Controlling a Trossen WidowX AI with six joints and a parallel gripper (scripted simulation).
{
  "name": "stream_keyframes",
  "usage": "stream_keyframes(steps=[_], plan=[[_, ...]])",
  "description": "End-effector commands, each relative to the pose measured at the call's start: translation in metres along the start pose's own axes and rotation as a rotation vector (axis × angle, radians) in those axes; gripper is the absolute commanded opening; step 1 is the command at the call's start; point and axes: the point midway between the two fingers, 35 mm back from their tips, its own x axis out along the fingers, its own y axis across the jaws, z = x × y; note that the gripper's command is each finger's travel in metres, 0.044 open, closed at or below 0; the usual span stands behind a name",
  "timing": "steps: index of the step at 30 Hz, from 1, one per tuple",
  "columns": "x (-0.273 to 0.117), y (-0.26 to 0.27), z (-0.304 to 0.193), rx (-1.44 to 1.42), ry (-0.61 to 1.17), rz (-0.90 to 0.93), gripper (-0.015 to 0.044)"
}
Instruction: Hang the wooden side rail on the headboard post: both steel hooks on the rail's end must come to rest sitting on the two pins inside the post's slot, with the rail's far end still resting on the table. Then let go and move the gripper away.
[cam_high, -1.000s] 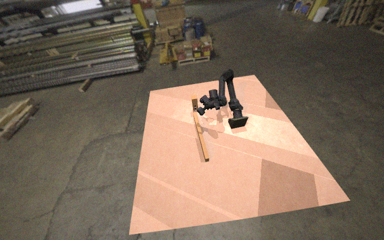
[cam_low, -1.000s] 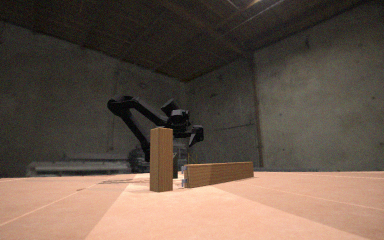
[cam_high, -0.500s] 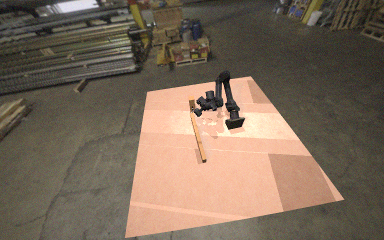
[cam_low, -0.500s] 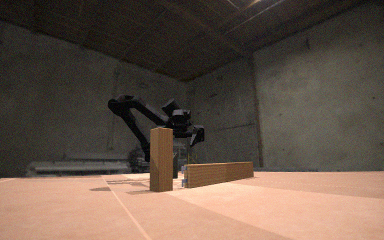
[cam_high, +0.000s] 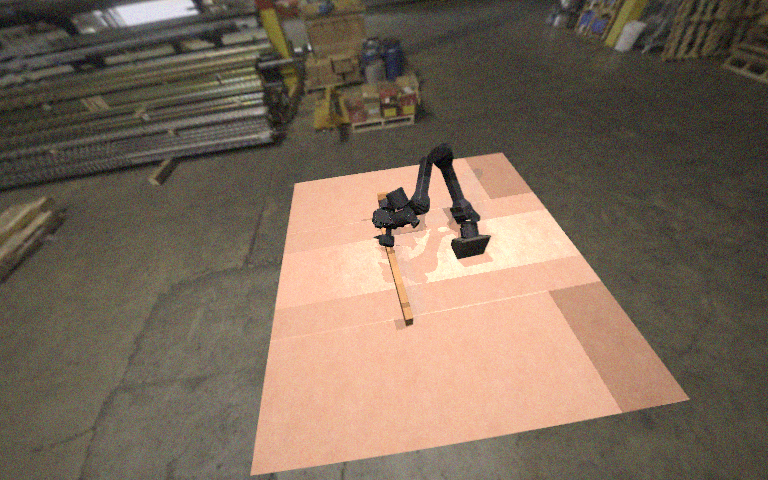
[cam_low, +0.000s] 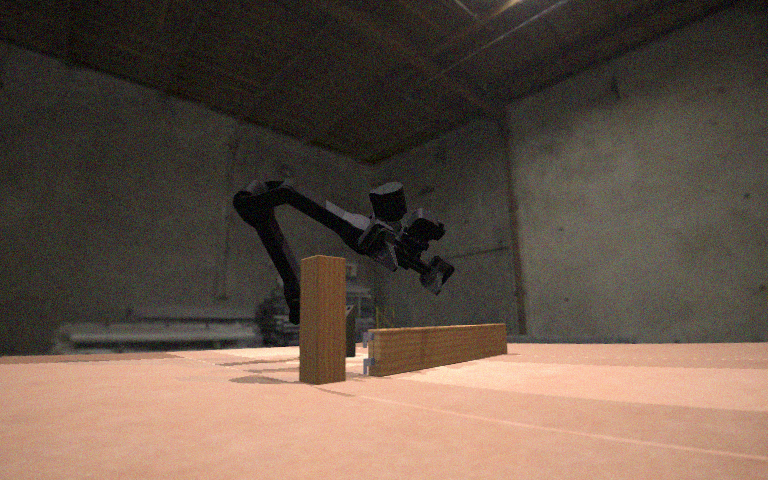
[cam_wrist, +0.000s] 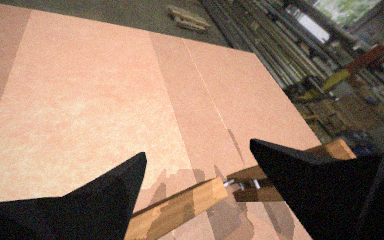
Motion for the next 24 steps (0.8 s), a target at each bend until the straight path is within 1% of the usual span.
stream_keyframes(steps=[1, 6, 12, 15, 24], plan=[[0.010, 0.026, 0.021, -0.314, -0.005, 0.126, 0.0440], [0.014, 0.045, 0.029, -0.594, 0.004, 0.264, 0.0440], [0.011, 0.054, 0.024, -0.916, 0.034, 0.453, 0.0440], [0.007, 0.052, 0.017, -1.071, 0.059, 0.557, 0.0440], [-0.008, 0.030, 0.000, -1.374, 0.128, 0.806, 0.0440]])
